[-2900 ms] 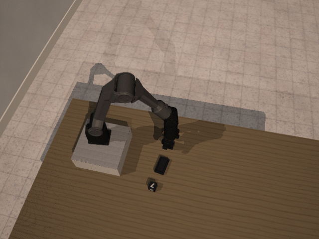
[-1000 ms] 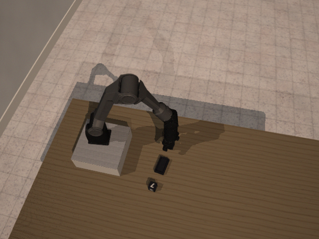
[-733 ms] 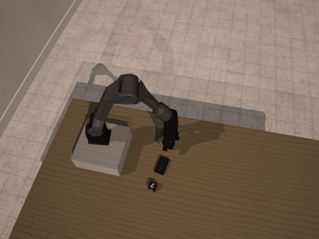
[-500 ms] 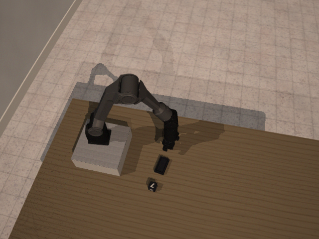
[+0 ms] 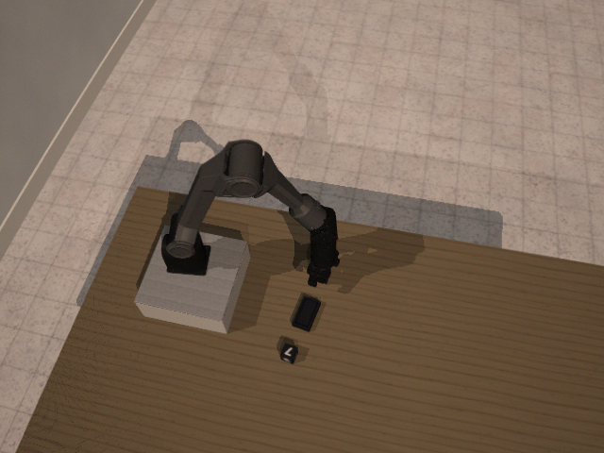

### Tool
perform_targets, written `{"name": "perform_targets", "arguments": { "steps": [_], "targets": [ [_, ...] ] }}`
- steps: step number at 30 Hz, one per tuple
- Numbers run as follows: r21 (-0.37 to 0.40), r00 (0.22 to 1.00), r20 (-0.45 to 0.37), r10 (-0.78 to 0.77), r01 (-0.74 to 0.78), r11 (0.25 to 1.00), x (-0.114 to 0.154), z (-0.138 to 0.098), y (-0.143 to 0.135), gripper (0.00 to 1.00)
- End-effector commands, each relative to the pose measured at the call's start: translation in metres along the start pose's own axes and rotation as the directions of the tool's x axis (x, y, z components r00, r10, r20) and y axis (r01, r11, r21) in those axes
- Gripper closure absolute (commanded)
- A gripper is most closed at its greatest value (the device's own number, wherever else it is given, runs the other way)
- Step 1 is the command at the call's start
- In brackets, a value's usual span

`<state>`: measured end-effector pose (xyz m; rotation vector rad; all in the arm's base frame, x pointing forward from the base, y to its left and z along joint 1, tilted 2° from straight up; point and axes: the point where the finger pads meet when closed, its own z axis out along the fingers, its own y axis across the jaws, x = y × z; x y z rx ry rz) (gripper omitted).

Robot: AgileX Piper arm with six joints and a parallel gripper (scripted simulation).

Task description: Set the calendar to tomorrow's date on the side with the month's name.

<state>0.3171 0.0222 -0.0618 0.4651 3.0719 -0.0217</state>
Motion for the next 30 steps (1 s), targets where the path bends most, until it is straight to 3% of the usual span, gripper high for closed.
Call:
{"name": "perform_targets", "arguments": {
  "steps": [1, 9, 11, 19, 30],
  "targets": [
    [0.0, 1.0, 0.002, 0.001, -0.001, 1.0, 0.0, -0.002, 0.0, 0.62],
    [-0.002, 1.0, 0.004, 0.001, -0.001, 1.0, -0.001, -0.045, 0.0, 0.62],
    [-0.002, 1.0, 0.004, 0.001, -0.001, 1.0, -0.001, -0.045, 0.0, 0.62],
    [-0.002, 1.0, 0.004, 0.001, -0.001, 1.0, -0.001, -0.095, 0.0, 0.62],
    [0.0, 1.0, -0.001, 0.001, -0.001, 1.0, 0.0, -0.1, 0.0, 0.62]
  ]
}}
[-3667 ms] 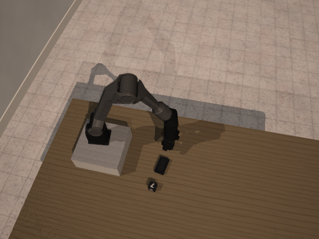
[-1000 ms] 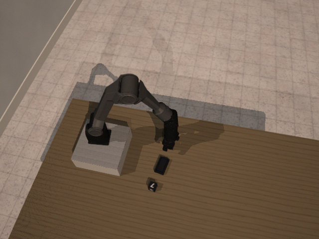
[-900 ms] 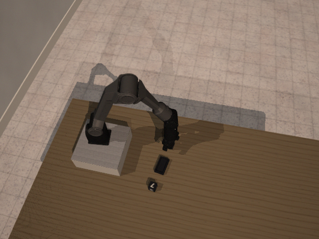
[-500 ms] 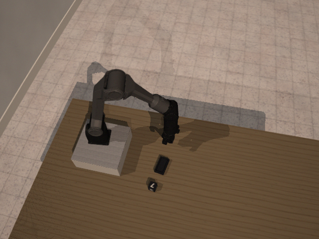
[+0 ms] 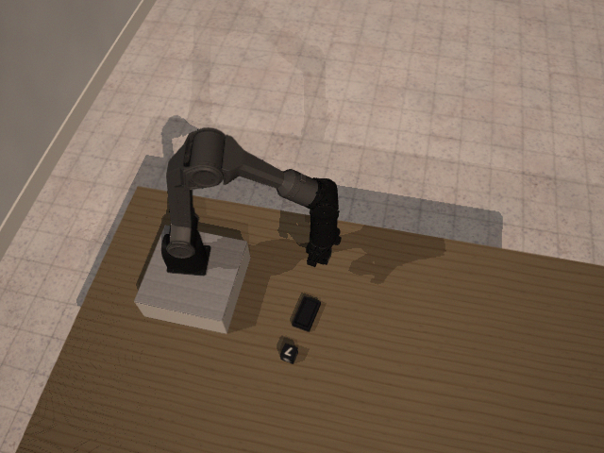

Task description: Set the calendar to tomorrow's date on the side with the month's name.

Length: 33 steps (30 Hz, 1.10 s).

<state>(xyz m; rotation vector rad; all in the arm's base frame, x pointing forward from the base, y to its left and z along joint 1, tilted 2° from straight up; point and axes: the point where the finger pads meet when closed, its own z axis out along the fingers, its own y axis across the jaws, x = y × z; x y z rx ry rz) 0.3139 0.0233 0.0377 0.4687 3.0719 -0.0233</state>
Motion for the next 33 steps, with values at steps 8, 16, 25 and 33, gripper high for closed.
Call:
{"name": "perform_targets", "arguments": {
  "steps": [8, 16, 25, 33],
  "targets": [
    [-0.001, 1.0, 0.0, -0.012, 0.012, 1.0, -0.001, -0.009, -0.073, 0.62],
    [0.0, 1.0, 0.0, -0.015, 0.015, 1.0, 0.001, -0.01, -0.091, 0.62],
    [0.0, 1.0, 0.0, -0.015, 0.015, 1.0, 0.001, -0.01, -0.091, 0.62],
    [0.0, 1.0, -0.003, -0.015, 0.015, 1.0, 0.001, 0.0, -0.092, 0.62]
  ]
}}
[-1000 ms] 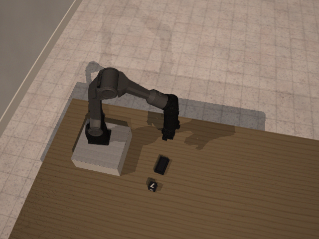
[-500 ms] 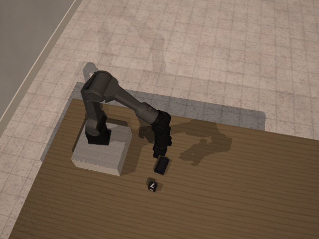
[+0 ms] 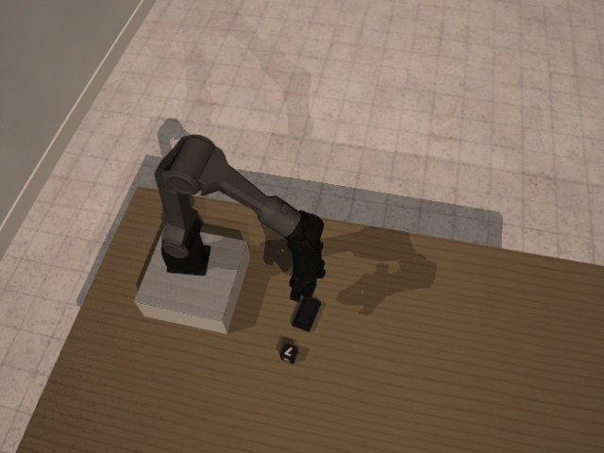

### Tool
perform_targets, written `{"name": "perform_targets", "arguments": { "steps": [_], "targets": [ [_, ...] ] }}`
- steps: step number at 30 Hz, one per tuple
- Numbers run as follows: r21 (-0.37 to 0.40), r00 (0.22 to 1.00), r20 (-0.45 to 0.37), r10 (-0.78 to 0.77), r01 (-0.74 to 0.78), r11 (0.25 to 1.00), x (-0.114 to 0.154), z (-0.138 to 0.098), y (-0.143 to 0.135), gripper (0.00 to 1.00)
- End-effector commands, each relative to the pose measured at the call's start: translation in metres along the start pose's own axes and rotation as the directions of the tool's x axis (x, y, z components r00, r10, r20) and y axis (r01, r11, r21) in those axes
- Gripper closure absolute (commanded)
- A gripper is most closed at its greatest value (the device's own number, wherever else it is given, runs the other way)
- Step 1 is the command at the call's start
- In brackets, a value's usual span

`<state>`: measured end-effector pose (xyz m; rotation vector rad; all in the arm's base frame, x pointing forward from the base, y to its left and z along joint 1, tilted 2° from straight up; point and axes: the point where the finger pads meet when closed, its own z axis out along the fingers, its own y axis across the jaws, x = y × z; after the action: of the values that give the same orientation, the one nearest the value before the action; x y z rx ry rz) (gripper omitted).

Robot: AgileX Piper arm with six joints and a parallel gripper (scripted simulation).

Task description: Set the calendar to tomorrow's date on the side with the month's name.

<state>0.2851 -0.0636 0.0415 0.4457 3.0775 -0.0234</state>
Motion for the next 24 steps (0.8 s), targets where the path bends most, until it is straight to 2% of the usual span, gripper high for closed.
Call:
{"name": "perform_targets", "arguments": {
  "steps": [1, 14, 24],
  "targets": [
    [0.0, 1.0, -0.002, 0.0, 0.0, 1.0, 0.0, 0.006, 0.0, 0.62],
    [0.0, 1.0, -0.002, 0.0, 0.0, 1.0, -0.001, 0.06, -0.001, 0.62],
    [0.0, 1.0, 0.0, 0.0, 0.0, 1.0, -0.002, 0.081, -0.002, 0.62]
  ]
}}
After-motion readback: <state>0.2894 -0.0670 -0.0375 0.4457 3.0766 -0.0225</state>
